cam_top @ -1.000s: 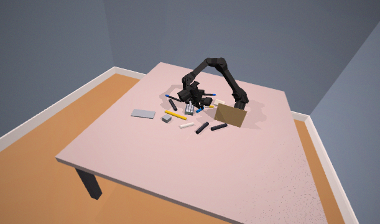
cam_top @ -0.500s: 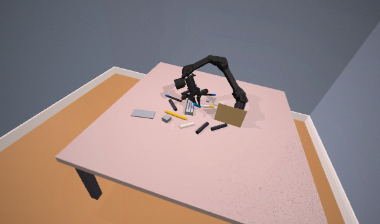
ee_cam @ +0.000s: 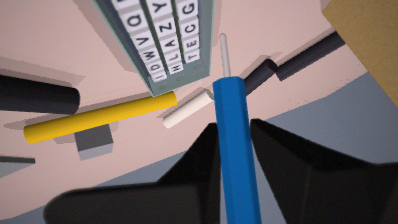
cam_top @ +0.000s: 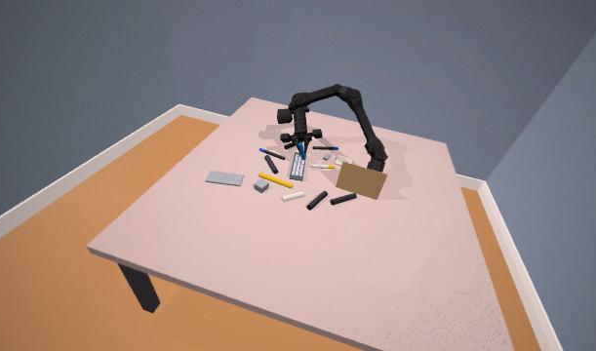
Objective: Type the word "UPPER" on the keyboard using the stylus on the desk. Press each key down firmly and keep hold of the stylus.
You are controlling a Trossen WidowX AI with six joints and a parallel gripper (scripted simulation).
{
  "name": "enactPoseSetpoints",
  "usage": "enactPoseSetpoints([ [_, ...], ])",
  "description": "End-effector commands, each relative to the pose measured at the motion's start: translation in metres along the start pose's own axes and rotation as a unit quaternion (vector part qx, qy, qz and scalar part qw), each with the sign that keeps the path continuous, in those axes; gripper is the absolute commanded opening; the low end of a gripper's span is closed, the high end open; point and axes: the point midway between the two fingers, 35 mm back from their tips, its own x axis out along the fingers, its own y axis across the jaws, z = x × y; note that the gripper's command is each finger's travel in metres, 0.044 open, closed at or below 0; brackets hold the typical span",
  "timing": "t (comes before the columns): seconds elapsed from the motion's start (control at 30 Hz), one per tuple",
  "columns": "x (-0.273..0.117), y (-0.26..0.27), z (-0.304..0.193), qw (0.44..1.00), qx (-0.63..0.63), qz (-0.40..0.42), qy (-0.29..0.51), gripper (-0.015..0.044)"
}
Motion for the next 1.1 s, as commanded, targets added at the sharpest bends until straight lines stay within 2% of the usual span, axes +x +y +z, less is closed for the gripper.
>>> enactPoseSetpoints([
  [0.0,-0.023,0.006,0.005,0.997,-0.043,0.042,0.049,0.0],
  [0.23,-0.056,0.011,0.016,0.983,-0.107,0.11,0.105,0.0],
  [0.47,-0.053,0.012,0.019,0.983,-0.107,0.11,0.105,0.0],
  [0.67,-0.033,0.02,0.04,0.983,-0.107,0.11,0.104,0.0],
  [1.07,-0.032,0.02,0.041,0.983,-0.107,0.11,0.104,0.0],
])
